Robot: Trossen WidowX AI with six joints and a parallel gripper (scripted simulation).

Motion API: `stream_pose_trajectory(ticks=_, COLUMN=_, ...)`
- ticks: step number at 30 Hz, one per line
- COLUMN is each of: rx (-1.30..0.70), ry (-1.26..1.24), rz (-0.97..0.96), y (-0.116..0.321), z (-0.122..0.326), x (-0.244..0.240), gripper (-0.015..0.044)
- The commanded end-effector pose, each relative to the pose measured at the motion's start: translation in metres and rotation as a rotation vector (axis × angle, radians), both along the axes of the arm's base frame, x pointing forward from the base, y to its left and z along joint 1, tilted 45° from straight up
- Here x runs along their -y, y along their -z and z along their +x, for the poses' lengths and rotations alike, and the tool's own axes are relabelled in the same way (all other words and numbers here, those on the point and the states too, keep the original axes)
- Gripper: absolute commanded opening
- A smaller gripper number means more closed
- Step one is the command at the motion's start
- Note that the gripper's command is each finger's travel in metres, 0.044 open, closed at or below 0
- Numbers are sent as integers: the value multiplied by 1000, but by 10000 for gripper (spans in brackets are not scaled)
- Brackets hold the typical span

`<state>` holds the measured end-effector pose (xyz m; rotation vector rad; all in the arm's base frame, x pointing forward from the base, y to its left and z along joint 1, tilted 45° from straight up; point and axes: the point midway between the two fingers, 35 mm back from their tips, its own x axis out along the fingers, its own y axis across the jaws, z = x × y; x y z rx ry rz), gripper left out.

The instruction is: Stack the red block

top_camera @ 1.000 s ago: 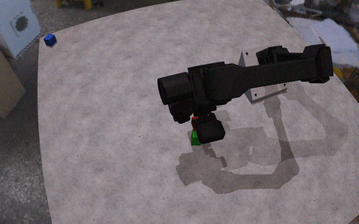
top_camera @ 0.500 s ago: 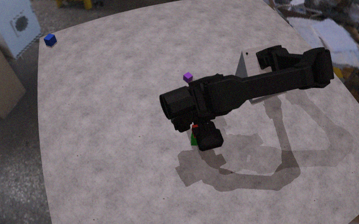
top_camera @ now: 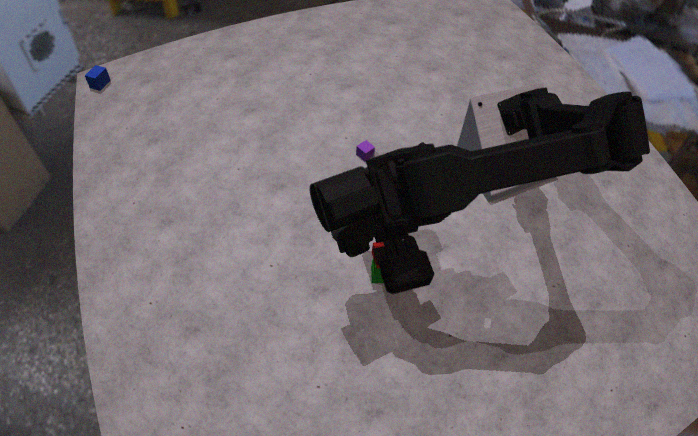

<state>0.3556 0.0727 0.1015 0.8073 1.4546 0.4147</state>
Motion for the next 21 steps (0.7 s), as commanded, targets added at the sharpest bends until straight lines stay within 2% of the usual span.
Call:
stream_pose_trajectory(ticks=1, rx=-2, ry=5, rz=3, y=0, z=0, x=0, gripper=0)
stream_pose_trajectory(ticks=5, rx=-3, ry=5, rz=3, y=-2, z=0, x=2, gripper=0)
stream_pose_trajectory(ticks=21, rx=0, ry=1, rz=0, y=0, z=0, x=0, gripper=420)
